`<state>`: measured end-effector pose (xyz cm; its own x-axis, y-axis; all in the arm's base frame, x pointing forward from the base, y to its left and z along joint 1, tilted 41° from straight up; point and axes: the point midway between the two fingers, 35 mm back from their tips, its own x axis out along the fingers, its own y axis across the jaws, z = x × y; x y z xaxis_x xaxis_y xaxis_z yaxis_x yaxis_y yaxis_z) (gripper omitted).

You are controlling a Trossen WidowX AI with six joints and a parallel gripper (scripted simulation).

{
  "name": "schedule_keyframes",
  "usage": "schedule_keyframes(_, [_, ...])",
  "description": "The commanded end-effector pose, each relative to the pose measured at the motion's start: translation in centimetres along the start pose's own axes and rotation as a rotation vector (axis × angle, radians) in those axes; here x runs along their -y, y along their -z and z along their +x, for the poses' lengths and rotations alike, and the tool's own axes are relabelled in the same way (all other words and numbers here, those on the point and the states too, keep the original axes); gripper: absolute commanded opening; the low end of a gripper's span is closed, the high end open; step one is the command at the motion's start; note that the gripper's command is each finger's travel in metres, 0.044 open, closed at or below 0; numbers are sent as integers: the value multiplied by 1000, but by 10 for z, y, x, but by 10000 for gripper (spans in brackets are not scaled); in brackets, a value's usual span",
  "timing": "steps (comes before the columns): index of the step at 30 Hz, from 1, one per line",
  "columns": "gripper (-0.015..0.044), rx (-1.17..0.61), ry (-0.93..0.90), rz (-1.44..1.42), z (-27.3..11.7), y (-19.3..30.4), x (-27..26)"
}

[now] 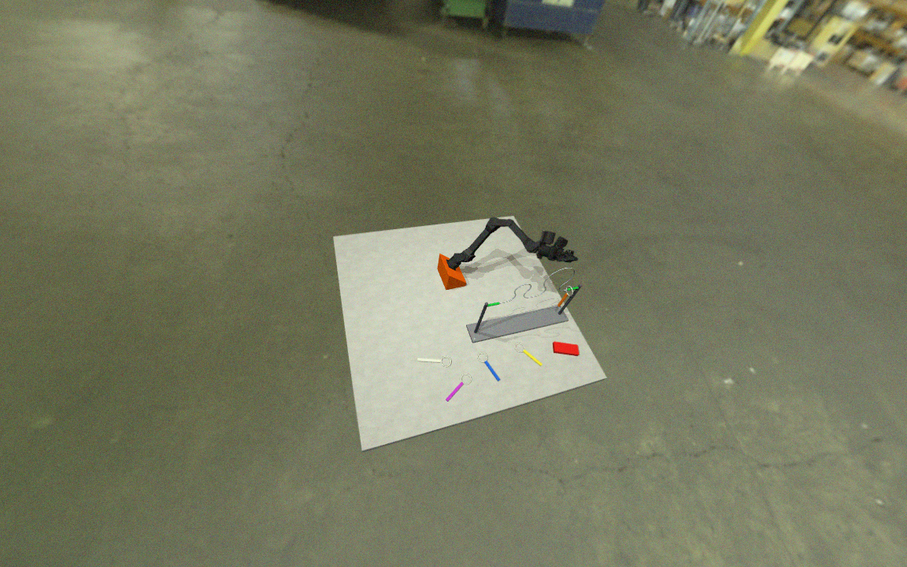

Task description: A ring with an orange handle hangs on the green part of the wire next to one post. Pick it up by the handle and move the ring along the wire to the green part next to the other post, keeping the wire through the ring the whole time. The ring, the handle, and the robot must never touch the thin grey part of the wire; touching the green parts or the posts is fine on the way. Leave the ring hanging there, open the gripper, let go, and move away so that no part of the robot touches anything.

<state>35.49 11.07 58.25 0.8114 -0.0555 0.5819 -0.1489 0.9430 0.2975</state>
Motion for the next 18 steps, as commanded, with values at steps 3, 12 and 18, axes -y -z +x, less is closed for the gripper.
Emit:
schedule_keyframes(3, [160,-153,14,179,-15,57,-49])
schedule_keyframes(12, [160,-383,86,354,-65,145,-121])
schedule_keyframes(18, [160,-521,168,393,-128,202,-172])
